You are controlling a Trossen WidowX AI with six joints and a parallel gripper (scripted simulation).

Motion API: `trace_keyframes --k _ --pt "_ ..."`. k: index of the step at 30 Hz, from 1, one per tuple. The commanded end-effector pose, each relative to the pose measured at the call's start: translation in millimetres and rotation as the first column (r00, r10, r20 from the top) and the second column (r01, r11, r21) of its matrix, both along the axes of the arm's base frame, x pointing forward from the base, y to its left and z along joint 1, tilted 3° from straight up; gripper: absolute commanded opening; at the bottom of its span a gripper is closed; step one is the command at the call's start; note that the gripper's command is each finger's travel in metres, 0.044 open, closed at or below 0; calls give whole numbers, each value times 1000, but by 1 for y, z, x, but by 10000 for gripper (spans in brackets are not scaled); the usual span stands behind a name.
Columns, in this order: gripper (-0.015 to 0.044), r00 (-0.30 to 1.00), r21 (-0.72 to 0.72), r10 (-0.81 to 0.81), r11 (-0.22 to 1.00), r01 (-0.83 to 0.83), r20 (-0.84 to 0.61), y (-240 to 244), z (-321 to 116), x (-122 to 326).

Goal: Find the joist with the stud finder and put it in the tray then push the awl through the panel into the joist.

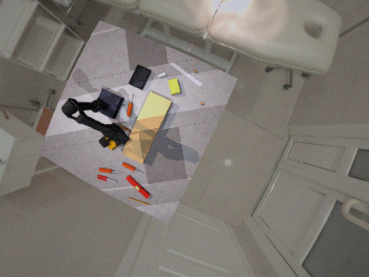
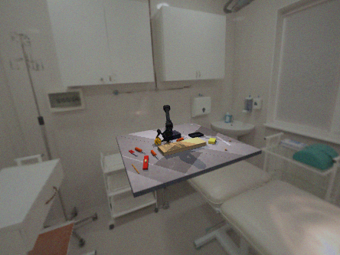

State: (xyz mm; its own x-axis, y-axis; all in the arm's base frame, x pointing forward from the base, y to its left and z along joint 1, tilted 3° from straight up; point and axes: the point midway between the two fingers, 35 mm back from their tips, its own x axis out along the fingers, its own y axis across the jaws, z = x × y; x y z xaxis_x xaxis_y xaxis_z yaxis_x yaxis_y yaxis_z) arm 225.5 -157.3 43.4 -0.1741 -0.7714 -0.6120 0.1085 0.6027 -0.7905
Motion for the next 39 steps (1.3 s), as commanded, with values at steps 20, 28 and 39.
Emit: trace_keyframes --k 20,28,39 --pt "236 1000 2 -2 1000 2 6 0 -16 2" --pt "440 1000 2 -2 1000 2 6 0 -16 2" --pt "440 1000 6 -2 1000 2 7 11 -9 5"
